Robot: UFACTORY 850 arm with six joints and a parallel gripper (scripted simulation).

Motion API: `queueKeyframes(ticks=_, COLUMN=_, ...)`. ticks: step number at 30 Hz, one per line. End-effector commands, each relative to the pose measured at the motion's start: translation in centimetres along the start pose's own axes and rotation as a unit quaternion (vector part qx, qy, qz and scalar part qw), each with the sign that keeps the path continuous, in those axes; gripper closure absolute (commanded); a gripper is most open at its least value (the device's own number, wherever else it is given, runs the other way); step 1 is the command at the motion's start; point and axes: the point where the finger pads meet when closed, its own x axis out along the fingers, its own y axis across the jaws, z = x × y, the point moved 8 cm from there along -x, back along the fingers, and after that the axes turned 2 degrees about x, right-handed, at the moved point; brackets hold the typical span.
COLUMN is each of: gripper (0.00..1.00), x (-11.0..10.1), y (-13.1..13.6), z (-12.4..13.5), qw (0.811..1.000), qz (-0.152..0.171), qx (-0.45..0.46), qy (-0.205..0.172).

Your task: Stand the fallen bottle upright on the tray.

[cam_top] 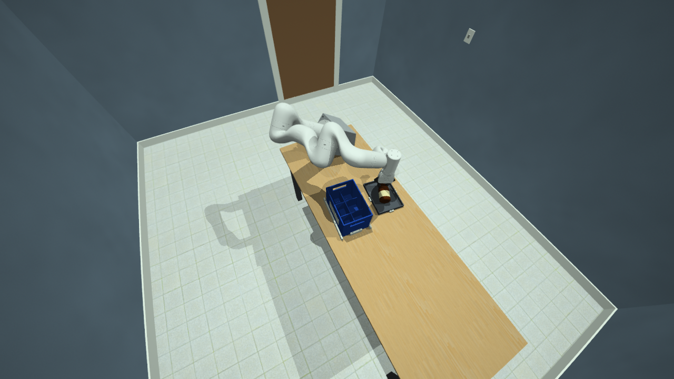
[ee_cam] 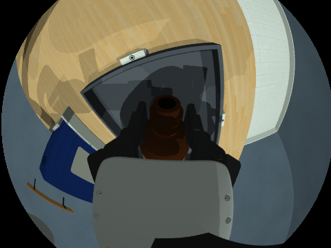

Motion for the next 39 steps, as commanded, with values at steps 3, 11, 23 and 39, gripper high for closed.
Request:
queueKeyframes(ticks=3, gripper=1.00, x=-0.6, y=0.0, z=0.0, qw=1.000, qz=0.001, qx=0.000, qy=0.000)
queueKeyframes(ticks=11, gripper=1.00, x=-1.3, y=0.0, z=0.0, qw=1.000, qz=0.001, qx=0.000, qy=0.000)
queueKeyframes(ticks=23, gripper=1.00, x=-2.6, y=0.0, z=0.0, qw=1.000, qz=0.001, qx=0.000, qy=0.000)
queueKeyframes(ticks=39, gripper=1.00, x=-4.9, y=0.0, z=0.0, qw=1.000, qz=0.001, qx=0.000, qy=0.000)
